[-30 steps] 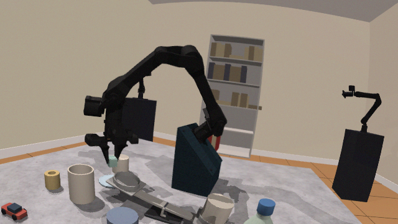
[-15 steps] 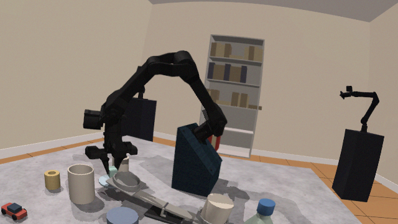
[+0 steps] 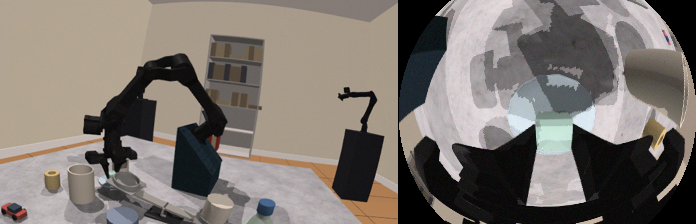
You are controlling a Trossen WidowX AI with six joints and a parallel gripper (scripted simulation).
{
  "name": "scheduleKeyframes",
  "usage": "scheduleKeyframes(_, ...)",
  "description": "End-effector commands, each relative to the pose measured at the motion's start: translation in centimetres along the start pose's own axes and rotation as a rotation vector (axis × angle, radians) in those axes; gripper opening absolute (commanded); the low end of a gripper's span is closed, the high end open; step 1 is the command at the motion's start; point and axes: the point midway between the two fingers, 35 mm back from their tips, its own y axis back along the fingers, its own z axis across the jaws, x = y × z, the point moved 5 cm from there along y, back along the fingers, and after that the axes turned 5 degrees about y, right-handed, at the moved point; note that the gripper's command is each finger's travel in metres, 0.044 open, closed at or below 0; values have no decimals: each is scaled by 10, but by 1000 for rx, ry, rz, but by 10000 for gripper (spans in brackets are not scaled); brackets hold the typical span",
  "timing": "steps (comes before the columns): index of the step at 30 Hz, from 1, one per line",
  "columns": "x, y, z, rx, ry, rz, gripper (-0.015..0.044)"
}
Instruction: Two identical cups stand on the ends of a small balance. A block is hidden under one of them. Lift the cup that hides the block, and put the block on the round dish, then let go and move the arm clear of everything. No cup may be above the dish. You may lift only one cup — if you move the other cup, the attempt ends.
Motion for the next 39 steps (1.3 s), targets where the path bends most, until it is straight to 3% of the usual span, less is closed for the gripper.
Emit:
scheduleKeyframes(1,-1,-5,1,2,-7,-7,0)
scheduleKeyframes(18,0,7,0,0,-3,0,440)
scheduleKeyframes(23,1,56,1,3,-7,-3,440)
scheduleKeyframes(28,1,59,1,4,-8,-3,440)
scheduleKeyframes(33,1,101,5,7,-18,-9,440)
scheduleKeyframes(39,1,103,6,7,-18,-10,440)
